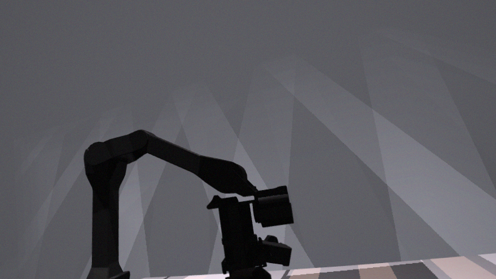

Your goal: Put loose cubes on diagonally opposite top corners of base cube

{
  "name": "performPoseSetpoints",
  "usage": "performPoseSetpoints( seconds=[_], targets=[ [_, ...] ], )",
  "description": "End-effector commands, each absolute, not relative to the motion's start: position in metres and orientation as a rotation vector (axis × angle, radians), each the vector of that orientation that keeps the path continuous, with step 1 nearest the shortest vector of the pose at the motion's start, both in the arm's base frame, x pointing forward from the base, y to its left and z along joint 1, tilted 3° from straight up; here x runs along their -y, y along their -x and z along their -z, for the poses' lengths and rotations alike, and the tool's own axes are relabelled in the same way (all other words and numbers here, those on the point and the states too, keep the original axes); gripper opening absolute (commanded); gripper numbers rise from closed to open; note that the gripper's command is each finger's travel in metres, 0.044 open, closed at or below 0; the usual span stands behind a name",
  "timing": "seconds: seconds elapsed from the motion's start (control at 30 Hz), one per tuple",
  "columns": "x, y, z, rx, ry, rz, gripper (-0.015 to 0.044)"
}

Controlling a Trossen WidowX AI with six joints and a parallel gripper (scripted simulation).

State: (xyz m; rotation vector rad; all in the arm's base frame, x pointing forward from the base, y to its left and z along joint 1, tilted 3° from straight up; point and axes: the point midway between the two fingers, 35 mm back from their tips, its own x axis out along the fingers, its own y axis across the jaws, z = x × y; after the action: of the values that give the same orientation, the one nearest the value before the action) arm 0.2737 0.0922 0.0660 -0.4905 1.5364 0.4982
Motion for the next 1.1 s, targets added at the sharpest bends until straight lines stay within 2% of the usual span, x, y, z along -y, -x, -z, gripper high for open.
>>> performPoseSetpoints(
  seconds=[0.0,0.77,0.8,0.87,1.07],
  targets=[
    [-0.092,-0.274,-0.074,-1.536,0.49,-0.498,0.0205],
    [-0.092,-0.274,-0.096,-1.536,0.49,-0.498,0.0205],
    [-0.091,-0.274,-0.094,-1.542,0.481,-0.488,0.0231],
    [-0.083,-0.28,-0.096,-1.557,0.405,-0.407,0.0265],
    [-0.042,-0.302,-0.107,-1.59,0.047,-0.031,0.0265]
  ],
)
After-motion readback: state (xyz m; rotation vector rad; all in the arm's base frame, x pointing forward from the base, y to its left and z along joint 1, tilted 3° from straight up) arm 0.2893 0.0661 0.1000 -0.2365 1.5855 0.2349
